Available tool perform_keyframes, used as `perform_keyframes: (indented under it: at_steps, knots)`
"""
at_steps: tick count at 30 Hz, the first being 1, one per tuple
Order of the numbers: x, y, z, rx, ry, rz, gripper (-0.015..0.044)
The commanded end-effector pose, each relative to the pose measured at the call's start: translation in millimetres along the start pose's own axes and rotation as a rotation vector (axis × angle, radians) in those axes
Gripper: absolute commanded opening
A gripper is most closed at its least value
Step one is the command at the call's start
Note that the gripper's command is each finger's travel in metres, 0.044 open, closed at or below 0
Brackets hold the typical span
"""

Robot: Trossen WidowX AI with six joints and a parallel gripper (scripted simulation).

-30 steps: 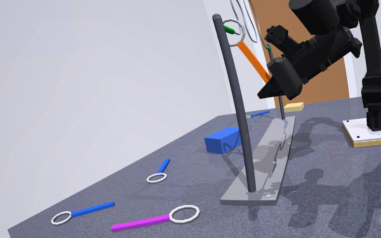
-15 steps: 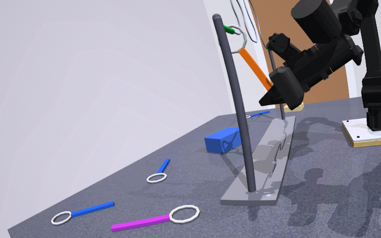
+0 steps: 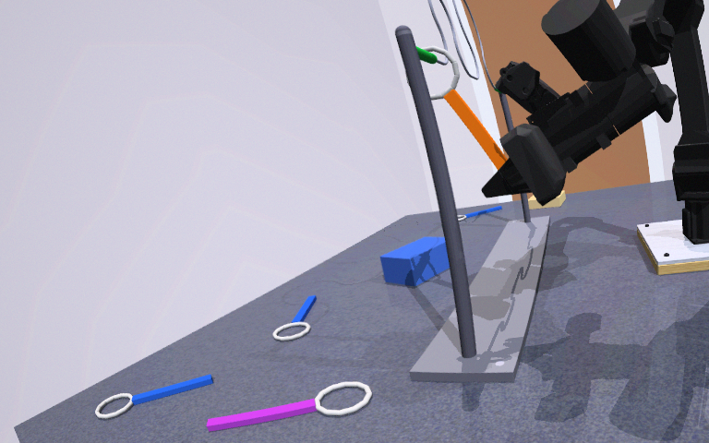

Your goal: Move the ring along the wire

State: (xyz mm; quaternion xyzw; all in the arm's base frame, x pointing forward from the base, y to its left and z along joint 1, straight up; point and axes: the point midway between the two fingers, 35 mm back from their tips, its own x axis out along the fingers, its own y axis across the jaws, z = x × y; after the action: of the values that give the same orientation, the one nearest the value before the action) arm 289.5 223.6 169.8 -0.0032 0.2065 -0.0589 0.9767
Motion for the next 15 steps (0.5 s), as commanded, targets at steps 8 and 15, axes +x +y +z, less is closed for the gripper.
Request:
perform_keyframes:
  at_steps: [8,15]
  knots:
    - [0,0,0,0.0,0.0,0.0,0.0113]
    - [-18,1,-1,0.003,0.006,-0.002,0.016]
